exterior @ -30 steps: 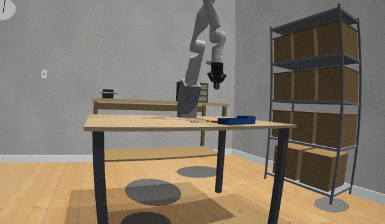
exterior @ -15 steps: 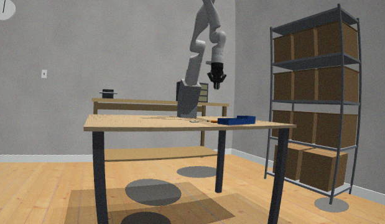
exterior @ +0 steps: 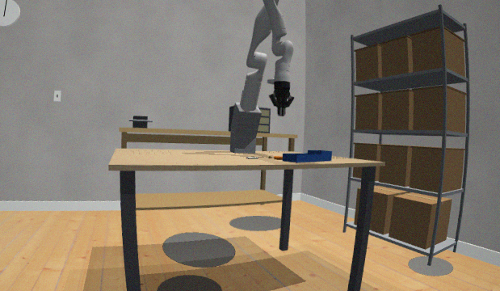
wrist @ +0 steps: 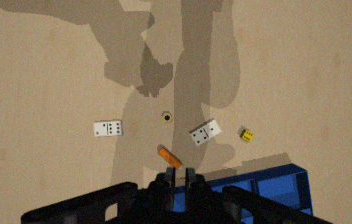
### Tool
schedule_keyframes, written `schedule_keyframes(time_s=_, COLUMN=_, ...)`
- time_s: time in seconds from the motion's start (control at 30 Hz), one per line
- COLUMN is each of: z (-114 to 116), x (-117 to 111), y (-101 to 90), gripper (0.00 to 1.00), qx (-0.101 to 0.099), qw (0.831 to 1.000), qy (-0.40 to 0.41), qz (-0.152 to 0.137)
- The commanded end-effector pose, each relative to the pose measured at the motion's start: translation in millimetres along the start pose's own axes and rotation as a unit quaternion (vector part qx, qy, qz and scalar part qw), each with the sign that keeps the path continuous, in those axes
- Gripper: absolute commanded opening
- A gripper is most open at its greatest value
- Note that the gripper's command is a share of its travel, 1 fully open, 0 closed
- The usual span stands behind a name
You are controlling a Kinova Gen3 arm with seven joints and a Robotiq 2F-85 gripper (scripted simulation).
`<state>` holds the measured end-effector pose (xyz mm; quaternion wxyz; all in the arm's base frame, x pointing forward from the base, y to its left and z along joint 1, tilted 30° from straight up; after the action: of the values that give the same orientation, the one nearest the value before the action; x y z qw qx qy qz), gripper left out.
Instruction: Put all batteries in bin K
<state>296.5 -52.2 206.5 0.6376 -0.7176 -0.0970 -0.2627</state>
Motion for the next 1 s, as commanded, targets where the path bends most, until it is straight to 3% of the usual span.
schedule_keyframes(time_s=0.0, z=-0.1, x=0.1, y=-0.2, gripper=0.09, qx=0.0, qw=1.0, qy=0.0, qz=0.0)
schedule_keyframes(time_s=0.17, z=-0.1, x=0.1, y=-0.2, gripper=0.09, qx=0.0, qw=1.0, qy=0.0, qz=0.0)
schedule_keyframes(time_s=0.33, z=0.1, x=23.3, y=31.4, gripper=0.09, qx=-0.001, qw=0.992, qy=0.123, qz=0.003)
schedule_keyframes(time_s=0.4, z=0.1, x=23.3, y=31.4, gripper=0.09, qx=-0.001, qw=0.992, qy=0.123, qz=0.003)
schedule_keyframes(time_s=0.47, z=0.6, x=34.1, y=44.1, gripper=0.09, qx=-0.001, qw=0.985, qy=0.173, qz=0.002)
schedule_keyframes(time_s=0.67, z=2.1, x=66.3, y=82.3, gripper=0.09, qx=-0.002, qw=0.948, qy=0.318, qz=0.002)
schedule_keyframes(time_s=0.9, z=3.8, x=102.0, y=124.6, gripper=0.09, qx=-0.002, qw=0.878, qy=0.478, qz=0.002)
schedule_keyframes(time_s=0.97, z=3.8, x=102.0, y=124.6, gripper=0.09, qx=-0.002, qw=0.878, qy=0.478, qz=0.002)
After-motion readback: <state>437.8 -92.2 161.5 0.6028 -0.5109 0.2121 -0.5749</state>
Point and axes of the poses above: the point where the finger pads meet when closed, its own y axis out along the fingers, its own z axis across the jaws, x = y × z, the point moved 8 cm from there along -y, back along the fingers, and after that the axes turned 2 degrees about y, right-handed, at the moved point
